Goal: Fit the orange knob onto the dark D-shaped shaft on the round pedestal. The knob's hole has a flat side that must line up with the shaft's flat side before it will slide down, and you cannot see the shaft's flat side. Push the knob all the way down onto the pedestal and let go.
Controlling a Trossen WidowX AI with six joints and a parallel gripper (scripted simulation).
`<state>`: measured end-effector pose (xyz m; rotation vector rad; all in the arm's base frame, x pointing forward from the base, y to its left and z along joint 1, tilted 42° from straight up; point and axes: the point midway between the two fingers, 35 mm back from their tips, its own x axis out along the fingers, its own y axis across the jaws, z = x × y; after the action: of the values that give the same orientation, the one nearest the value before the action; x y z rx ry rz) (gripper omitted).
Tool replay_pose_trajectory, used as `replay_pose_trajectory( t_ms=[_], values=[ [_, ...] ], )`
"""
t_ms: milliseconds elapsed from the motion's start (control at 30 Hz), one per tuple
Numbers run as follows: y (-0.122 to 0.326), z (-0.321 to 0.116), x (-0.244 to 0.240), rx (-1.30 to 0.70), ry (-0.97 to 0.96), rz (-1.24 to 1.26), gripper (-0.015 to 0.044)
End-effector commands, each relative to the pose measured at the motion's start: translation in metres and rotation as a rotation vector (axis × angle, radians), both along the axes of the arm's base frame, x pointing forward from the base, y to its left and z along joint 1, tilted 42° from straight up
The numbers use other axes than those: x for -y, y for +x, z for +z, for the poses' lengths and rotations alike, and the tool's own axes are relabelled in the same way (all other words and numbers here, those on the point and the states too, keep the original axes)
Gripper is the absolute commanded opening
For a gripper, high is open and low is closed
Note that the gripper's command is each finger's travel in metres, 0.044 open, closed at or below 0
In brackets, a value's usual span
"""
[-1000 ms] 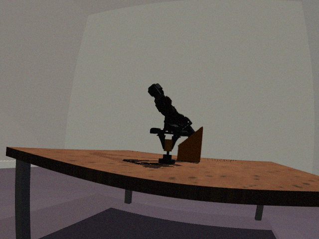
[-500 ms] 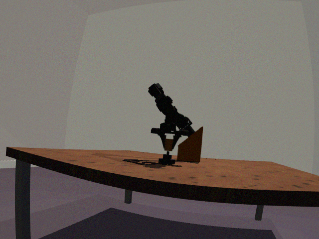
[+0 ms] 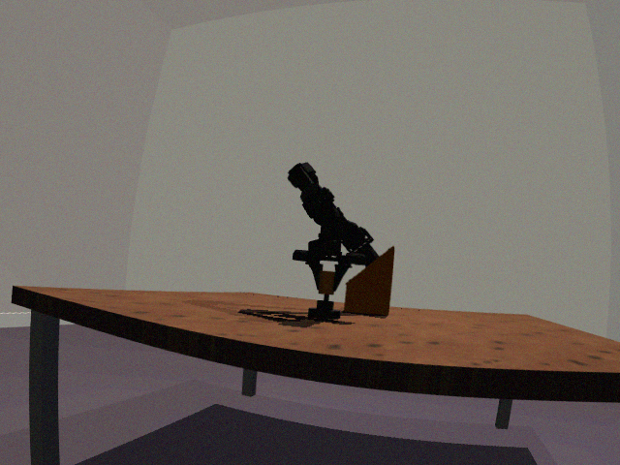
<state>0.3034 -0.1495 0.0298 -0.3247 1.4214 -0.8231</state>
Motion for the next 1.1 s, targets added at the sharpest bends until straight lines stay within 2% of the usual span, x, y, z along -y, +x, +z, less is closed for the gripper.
replay_pose_trajectory(
  t_ms=[0, 600, 833, 1067],
  values=[
    [0.0035, 0.0032, -0.0011, 0.009, -0.005, 0.001, 0.0000],
    [0.0021, 0.0029, -0.0025, 0.009, -0.004, 0.001, 0.0000],
    [-0.0005, 0.0029, -0.0034, 0.142, -0.016, -0.146, 0.0000],
    [-0.0024, 0.0012, -0.0030, 0.149, -0.017, -0.153, 0.0000]
  ],
)
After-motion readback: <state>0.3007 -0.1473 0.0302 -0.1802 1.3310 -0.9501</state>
